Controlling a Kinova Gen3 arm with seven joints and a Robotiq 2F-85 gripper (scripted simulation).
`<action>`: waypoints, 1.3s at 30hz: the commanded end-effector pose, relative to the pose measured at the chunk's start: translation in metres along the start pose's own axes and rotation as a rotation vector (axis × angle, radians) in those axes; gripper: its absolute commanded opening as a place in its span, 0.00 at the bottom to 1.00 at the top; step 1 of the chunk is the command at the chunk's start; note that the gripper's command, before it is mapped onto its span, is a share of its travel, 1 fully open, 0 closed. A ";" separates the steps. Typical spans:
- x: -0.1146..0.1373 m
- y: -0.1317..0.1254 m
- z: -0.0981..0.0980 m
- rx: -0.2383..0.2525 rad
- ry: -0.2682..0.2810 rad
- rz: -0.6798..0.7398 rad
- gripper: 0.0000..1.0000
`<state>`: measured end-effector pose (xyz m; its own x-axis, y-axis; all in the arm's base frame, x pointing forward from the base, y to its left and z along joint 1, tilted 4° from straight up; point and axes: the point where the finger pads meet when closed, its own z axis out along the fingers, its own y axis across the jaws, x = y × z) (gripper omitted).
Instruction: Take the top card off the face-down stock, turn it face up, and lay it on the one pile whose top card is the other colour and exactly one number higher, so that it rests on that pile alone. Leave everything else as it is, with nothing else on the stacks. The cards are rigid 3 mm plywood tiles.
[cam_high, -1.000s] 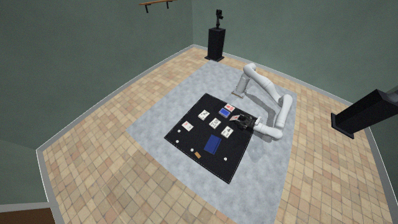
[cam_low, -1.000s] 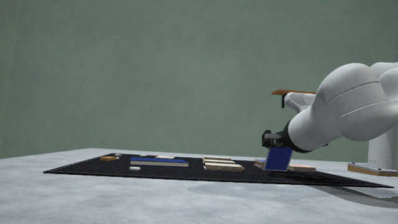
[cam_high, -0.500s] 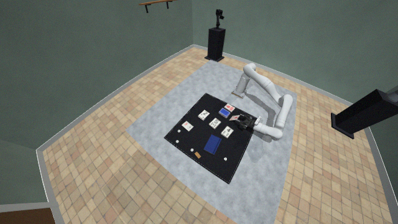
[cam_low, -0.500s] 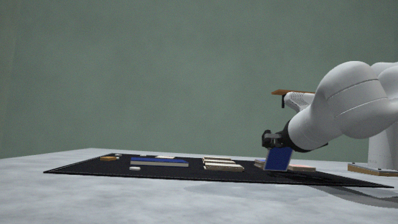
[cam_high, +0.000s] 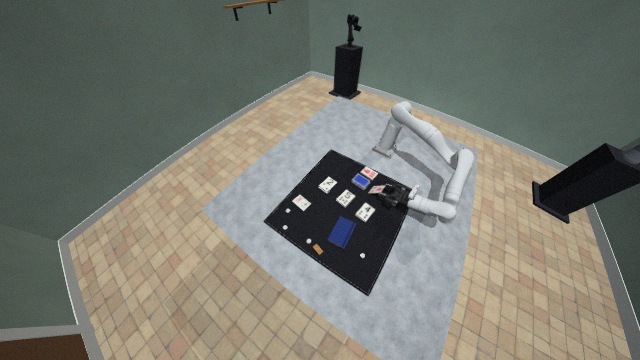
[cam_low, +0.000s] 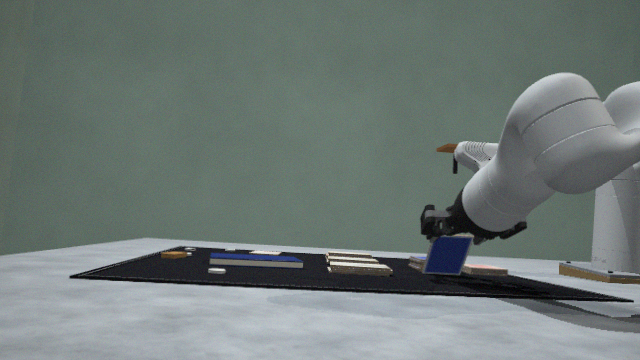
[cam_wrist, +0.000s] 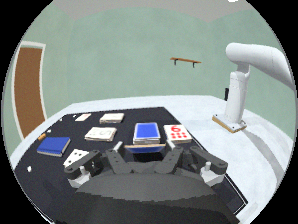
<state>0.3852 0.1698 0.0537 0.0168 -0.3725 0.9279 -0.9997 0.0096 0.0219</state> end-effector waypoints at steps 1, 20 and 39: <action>0.002 0.000 -0.003 0.000 -0.021 0.003 0.71; 0.001 0.000 -0.005 0.001 -0.303 0.003 0.71; -0.003 0.000 -0.006 0.003 -0.712 0.003 0.71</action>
<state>0.3860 0.1782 0.0468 0.0179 -0.8639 0.5034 -0.9997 -0.0084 0.0212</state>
